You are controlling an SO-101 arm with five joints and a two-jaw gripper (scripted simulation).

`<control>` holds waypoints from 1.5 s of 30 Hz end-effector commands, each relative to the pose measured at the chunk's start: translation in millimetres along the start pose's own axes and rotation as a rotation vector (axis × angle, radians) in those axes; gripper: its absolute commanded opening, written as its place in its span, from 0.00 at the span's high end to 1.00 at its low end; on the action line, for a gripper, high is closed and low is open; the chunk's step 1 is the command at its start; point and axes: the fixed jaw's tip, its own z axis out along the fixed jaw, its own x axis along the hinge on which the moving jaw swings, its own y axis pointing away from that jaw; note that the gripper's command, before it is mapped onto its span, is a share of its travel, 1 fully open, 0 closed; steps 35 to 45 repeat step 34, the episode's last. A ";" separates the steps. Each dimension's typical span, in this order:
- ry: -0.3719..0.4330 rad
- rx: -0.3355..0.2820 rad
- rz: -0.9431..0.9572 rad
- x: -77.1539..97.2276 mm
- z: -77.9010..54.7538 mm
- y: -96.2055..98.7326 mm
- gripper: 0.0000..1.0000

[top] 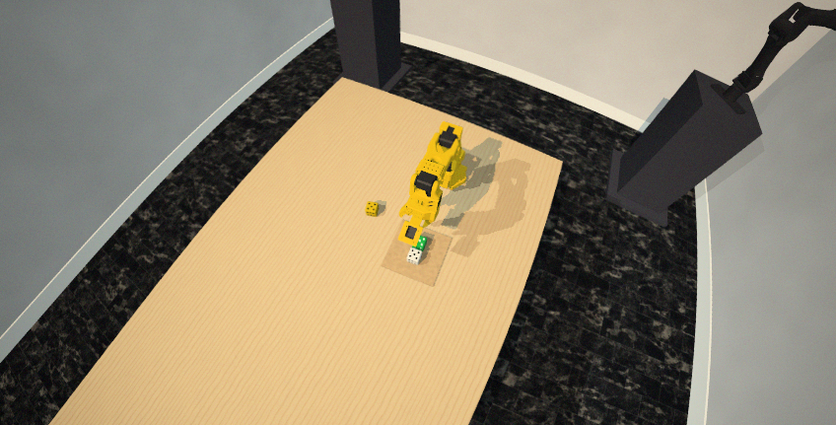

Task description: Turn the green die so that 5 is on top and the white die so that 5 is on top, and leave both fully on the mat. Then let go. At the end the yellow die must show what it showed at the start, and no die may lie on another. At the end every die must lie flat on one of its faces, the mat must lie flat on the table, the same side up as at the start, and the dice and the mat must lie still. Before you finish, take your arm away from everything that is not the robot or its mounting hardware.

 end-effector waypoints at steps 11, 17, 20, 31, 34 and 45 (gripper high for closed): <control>-0.191 0.023 0.066 32.6 -34.1 -22.9 0.64; -0.203 0.026 0.073 36.2 -35.1 -24.5 0.64; -0.203 0.026 0.073 36.2 -35.1 -24.5 0.64; -0.203 0.026 0.073 36.2 -35.1 -24.5 0.64; -0.203 0.026 0.073 36.2 -35.1 -24.5 0.64; -0.203 0.026 0.073 36.2 -35.1 -24.5 0.64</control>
